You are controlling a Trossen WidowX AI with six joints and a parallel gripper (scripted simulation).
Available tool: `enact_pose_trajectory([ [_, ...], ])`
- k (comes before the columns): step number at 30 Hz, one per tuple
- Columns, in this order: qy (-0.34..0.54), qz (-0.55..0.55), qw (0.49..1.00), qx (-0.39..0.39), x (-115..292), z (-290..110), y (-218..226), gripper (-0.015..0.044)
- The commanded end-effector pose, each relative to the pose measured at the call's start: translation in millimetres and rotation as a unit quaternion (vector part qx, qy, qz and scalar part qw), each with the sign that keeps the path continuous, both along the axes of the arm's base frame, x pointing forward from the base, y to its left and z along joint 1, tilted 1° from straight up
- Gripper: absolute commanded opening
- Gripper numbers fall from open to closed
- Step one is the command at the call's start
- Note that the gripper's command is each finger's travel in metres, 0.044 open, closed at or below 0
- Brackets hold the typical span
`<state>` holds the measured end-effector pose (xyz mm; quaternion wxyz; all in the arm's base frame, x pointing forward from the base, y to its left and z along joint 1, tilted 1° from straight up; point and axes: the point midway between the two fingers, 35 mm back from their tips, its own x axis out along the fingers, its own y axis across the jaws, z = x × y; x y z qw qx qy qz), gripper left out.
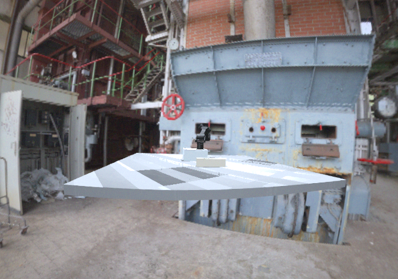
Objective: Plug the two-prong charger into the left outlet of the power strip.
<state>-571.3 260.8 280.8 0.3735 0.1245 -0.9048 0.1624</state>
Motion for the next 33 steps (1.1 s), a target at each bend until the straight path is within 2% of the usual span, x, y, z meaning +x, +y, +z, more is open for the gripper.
enact_pose_trajectory([
  [1,-0.001,-0.001,1.0,-0.001,0.4,0.0,1.3,0.0426],
  [2,-0.003,-0.003,1.0,-0.004,1.5,-0.1,5.3,0.044],
  [17,-0.063,-0.067,0.99,-0.109,48.3,-5.2,117.5,0.044],
  [33,-0.101,-0.144,0.957,-0.231,129.3,-17.4,225.0,0.044],
])
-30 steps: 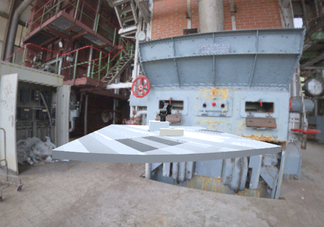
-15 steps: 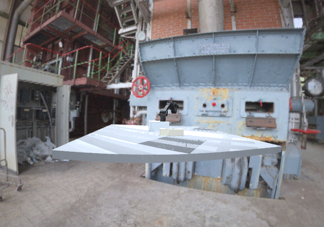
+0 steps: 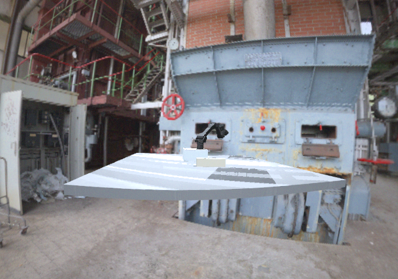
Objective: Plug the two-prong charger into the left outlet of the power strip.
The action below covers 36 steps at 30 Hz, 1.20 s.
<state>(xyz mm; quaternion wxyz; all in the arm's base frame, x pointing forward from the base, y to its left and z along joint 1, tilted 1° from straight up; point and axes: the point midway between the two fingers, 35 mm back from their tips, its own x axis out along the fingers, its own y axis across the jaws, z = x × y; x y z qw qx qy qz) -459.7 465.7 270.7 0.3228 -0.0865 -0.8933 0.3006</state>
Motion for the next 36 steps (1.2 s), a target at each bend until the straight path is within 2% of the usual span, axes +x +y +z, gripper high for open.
enact_pose_trajectory([
  [1,-0.009,-0.023,0.999,-0.04,23.6,-8.2,25.9,0.044],
  [20,-0.017,-0.133,0.973,-0.187,152.1,-30.0,117.3,0.044],
  [36,0.002,-0.23,0.924,-0.306,280.5,-54.6,160.8,0.044],
])
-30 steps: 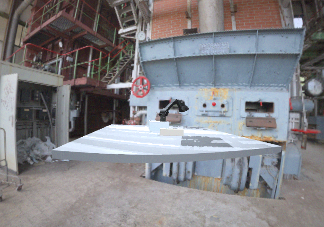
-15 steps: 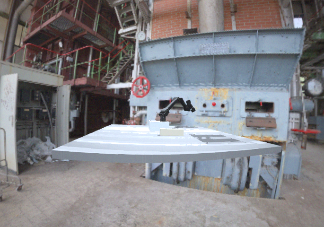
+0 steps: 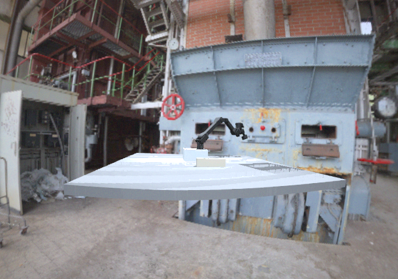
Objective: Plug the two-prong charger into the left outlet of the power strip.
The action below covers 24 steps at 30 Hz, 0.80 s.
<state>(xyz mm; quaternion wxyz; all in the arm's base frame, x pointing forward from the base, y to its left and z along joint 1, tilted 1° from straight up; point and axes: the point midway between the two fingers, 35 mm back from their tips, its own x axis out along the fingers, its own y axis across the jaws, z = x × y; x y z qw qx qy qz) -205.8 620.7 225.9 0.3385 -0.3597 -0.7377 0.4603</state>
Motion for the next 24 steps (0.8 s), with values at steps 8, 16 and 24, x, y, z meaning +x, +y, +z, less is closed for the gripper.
enact_pose_trajectory([
  [8,0.024,-0.079,0.993,-0.086,91.4,-21.2,13.4,0.044],
  [16,0.045,-0.136,0.98,-0.139,156.5,-34.2,12.2,0.044],
  [24,0.071,-0.195,0.96,-0.19,221.0,-48.8,2.2,0.044],
])
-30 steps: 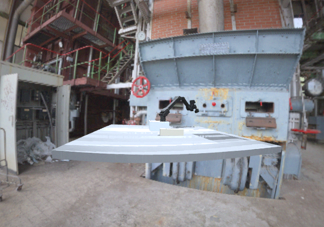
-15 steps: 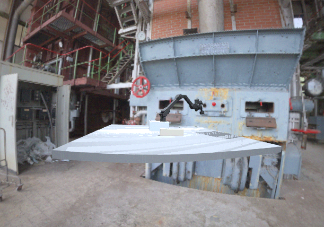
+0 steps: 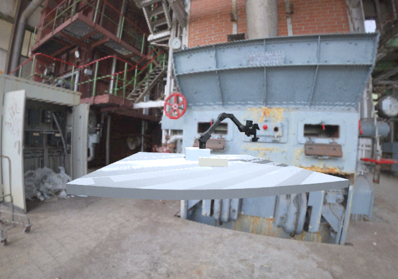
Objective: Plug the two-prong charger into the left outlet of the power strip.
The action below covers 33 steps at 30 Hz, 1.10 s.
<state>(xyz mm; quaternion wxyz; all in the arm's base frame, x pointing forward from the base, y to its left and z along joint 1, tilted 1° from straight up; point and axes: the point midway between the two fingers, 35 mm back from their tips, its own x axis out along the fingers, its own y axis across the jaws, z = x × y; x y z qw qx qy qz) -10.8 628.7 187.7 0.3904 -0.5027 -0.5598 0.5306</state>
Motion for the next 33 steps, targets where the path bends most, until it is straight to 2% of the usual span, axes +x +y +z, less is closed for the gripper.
enact_pose_trajectory([
  [1,0.018,-0.035,0.999,-0.033,33.9,-12.5,-7.7,0.044],
  [16,0.078,-0.156,0.977,-0.124,146.1,-41.0,-53.6,0.044],
  [33,0.158,-0.294,0.919,-0.21,248.4,-72.5,-137.9,0.044],
])
